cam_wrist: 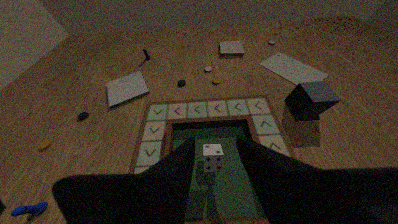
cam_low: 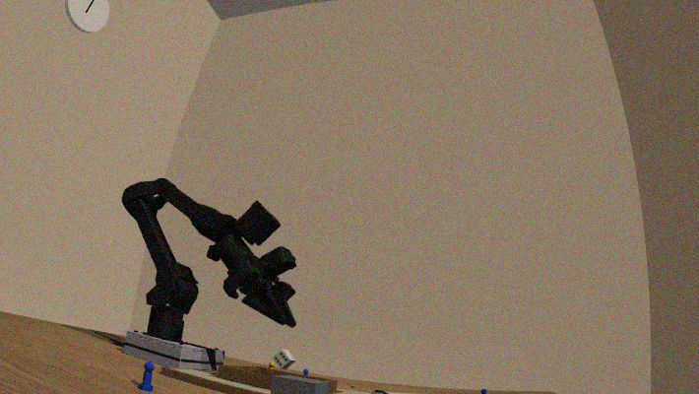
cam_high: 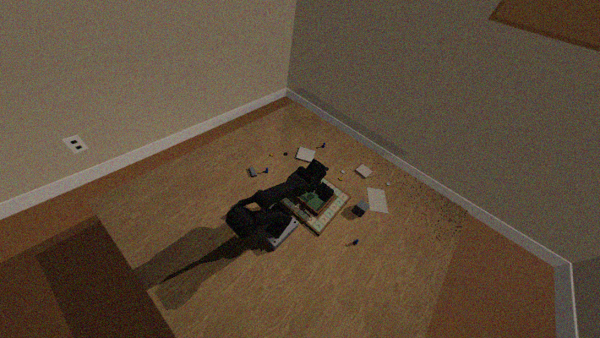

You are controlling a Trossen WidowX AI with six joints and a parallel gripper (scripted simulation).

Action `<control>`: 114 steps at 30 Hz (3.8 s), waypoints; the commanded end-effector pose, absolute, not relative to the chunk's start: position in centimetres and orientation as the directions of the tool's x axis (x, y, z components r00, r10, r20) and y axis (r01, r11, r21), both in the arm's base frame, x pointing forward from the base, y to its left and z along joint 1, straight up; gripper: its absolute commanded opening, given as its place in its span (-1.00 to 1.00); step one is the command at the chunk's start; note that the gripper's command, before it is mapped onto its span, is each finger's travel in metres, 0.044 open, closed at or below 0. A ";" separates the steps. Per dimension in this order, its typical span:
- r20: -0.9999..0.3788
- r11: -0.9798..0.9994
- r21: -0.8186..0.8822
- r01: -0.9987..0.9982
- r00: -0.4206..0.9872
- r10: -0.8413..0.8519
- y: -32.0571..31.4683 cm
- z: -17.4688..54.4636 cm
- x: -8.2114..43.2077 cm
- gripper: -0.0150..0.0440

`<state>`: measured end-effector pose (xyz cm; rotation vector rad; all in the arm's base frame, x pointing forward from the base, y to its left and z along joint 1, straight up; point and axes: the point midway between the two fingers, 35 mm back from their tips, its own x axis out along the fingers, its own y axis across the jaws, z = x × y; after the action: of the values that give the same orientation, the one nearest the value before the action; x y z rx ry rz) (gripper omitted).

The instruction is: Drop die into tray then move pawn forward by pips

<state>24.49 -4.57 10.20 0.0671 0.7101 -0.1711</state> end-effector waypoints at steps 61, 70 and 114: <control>-1.000 0.929 0.015 0.369 0.016 0.010 7.1 4.8 22.0 0.19; -1.000 0.929 0.015 0.369 0.015 0.010 7.2 3.4 22.1 0.19; -1.000 0.929 0.015 0.369 0.016 0.010 7.4 6.7 22.8 -0.49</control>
<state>22.57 7.39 4.91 0.3019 1.5461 -0.2865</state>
